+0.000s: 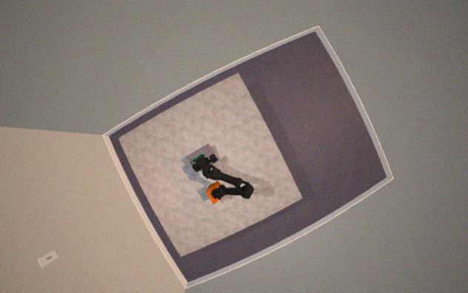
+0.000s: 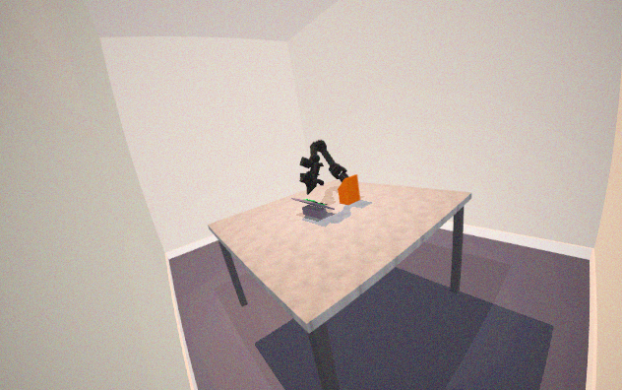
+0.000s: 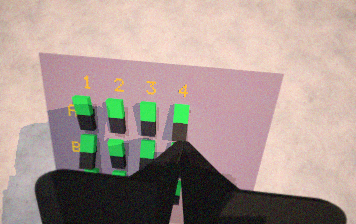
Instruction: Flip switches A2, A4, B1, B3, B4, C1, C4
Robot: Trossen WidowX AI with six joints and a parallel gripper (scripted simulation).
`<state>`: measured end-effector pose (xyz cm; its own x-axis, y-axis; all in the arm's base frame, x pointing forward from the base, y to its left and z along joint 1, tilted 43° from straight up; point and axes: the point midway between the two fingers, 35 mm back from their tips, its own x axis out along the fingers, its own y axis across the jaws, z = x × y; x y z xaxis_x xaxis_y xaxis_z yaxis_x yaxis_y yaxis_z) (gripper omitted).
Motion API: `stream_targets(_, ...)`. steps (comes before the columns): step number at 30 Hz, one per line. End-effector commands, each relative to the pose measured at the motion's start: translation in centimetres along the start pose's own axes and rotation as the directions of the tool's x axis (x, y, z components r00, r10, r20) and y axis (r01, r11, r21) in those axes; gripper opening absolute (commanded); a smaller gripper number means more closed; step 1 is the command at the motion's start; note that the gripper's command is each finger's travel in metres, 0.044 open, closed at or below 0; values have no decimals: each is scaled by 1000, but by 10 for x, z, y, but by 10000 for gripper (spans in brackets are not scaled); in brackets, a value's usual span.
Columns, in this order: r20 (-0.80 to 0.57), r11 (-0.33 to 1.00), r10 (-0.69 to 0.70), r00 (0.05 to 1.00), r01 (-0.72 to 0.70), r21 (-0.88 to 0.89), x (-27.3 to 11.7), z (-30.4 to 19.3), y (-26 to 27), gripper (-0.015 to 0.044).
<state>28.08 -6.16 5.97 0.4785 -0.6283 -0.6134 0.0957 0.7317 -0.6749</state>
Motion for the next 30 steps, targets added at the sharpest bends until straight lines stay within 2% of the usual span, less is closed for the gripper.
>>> stream_targets(1,-6,1000,4,1000,-4,-17,5,-4,3,0)
stream_targets(14,-6,1000,4,1000,-4,-17,5,-4,3,0)
stream_targets(30,-5,1000,3,1000,-3,-17,25,-5,2,0)
